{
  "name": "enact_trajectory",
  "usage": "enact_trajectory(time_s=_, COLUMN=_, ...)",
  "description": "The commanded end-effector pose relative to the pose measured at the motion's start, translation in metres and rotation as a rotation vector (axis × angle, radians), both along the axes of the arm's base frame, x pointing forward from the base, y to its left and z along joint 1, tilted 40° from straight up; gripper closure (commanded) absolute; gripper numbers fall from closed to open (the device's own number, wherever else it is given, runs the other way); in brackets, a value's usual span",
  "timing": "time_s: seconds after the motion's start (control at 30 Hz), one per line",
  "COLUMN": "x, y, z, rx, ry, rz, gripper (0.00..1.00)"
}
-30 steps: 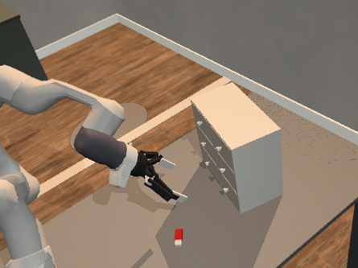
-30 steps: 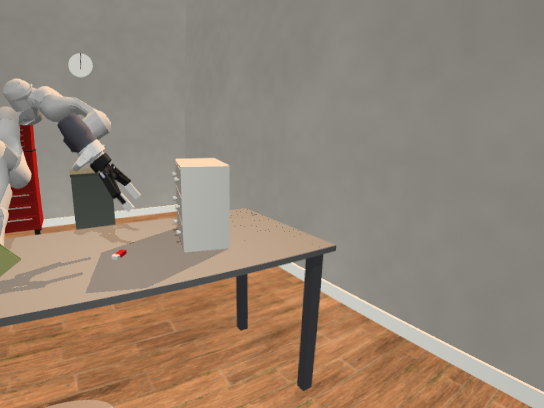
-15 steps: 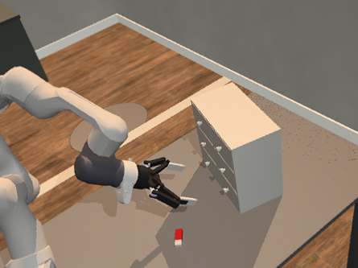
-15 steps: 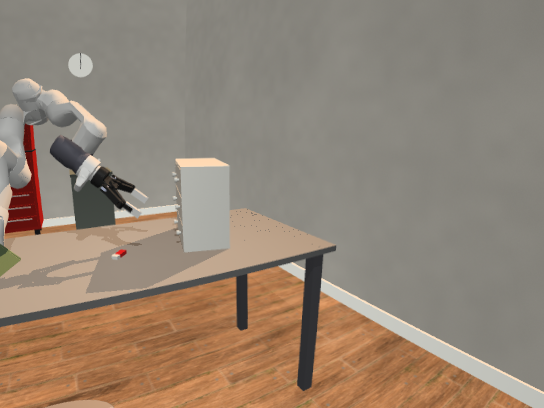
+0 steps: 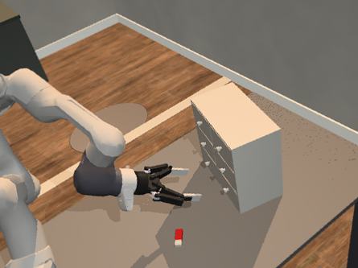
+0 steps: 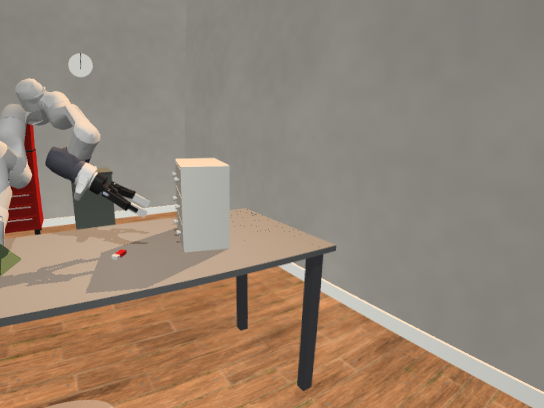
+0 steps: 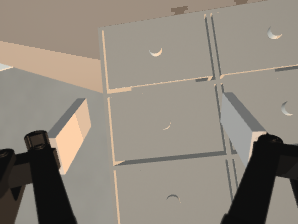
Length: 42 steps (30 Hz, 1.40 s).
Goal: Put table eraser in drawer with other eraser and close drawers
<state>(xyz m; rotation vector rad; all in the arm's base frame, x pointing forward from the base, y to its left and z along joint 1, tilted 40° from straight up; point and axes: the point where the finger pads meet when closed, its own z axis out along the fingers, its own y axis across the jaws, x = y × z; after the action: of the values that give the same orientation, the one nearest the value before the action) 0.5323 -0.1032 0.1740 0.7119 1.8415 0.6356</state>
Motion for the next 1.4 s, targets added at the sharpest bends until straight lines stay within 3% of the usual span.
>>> enact_trajectory(time_s=0.0, x=0.002, y=0.001, z=0.002, rx=-0.090, ry=-0.037, rz=0.022, gripper=0.80)
enact_trajectory(time_s=0.77, x=0.005, y=0.002, z=0.000, rx=-0.090, ry=-0.037, rz=0.022, gripper=0.80)
enact_trajectory(time_s=1.37, x=0.059, y=0.030, z=-0.045, rx=-0.090, ry=-0.037, rz=0.022, gripper=0.80)
